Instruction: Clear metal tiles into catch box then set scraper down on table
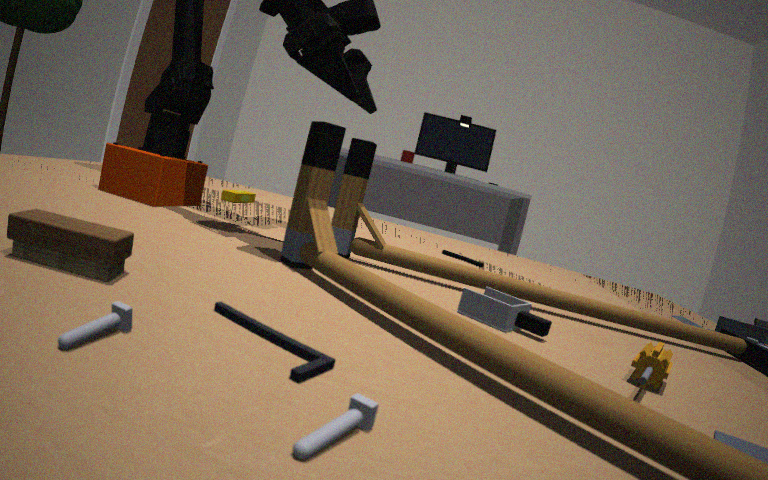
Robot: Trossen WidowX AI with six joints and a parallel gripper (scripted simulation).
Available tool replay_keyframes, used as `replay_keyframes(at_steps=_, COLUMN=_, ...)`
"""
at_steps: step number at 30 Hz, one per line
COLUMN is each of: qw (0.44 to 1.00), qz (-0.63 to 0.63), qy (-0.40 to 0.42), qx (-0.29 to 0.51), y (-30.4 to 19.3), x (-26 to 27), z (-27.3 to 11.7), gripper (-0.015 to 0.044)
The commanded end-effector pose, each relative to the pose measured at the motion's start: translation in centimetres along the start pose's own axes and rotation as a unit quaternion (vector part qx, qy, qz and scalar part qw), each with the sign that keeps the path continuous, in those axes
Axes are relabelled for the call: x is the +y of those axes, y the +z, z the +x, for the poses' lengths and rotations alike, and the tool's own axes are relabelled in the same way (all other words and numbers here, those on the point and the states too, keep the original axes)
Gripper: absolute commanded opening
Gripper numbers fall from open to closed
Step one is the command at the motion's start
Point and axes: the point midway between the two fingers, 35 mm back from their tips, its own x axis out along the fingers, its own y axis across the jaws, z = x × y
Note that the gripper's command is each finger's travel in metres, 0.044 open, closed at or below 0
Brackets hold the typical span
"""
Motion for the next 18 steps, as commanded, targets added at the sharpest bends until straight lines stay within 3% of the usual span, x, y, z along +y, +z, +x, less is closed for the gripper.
replay_keyframes(at_steps=1, qw=0.999, qz=0.006, qy=0.006, qx=-0.043, y=2.1, x=-0.2, z=-2.1, gripper=0.044)
replay_keyframes(at_steps=18, qw=0.981, qz=-0.003, qy=0.021, qx=-0.192, y=8.1, x=-0.1, z=-11.2, gripper=0.044)
